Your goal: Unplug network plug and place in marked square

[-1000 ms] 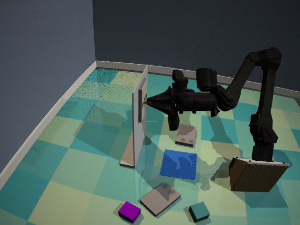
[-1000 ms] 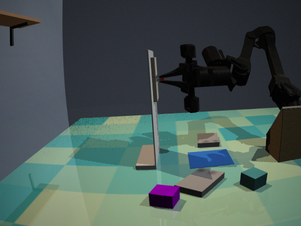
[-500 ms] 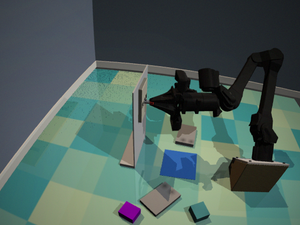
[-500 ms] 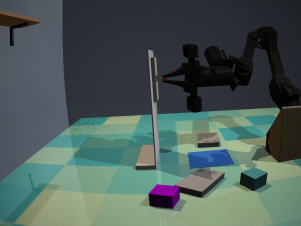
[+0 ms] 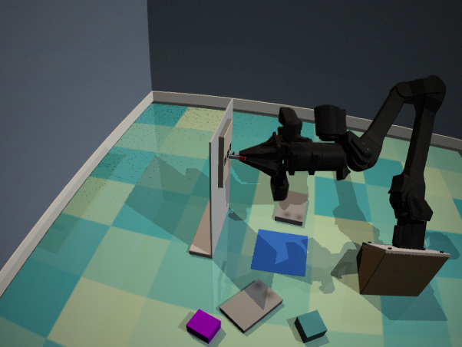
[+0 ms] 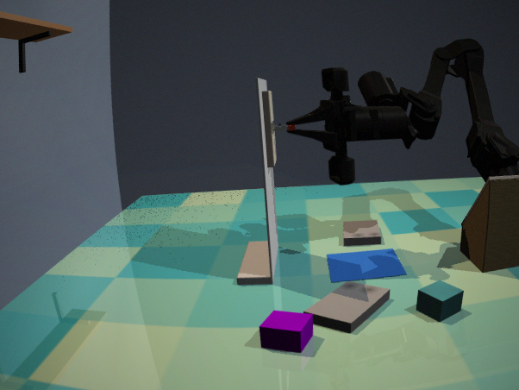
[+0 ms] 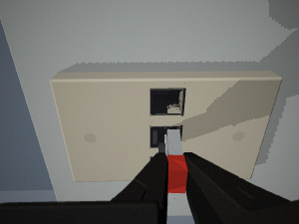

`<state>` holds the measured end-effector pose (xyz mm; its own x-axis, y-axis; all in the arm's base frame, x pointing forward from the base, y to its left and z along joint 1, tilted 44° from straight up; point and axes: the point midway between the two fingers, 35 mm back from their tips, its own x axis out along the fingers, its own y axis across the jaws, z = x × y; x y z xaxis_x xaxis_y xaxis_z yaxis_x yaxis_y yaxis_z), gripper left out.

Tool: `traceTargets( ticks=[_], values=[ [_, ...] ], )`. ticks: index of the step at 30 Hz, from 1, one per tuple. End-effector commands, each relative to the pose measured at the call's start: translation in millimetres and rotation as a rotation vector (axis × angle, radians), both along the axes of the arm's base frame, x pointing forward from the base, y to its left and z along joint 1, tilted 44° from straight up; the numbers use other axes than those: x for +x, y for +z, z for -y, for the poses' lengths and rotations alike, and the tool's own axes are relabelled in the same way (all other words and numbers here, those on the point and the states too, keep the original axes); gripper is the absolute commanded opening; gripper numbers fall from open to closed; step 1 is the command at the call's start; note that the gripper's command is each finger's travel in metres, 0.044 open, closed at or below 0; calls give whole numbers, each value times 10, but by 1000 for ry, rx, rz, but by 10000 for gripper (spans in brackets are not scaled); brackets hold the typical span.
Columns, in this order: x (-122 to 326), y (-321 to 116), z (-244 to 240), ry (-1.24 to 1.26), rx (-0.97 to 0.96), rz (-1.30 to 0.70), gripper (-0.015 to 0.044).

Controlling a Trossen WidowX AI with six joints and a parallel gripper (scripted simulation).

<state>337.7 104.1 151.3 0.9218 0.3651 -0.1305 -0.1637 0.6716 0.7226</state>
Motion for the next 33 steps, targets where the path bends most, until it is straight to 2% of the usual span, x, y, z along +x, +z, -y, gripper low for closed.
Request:
traceTargets(
  ticks=[1, 33],
  values=[
    [-33, -12, 10, 0, -4, -2, 0],
    [-167, -11, 43, 0, -4, -2, 0]
  ],
)
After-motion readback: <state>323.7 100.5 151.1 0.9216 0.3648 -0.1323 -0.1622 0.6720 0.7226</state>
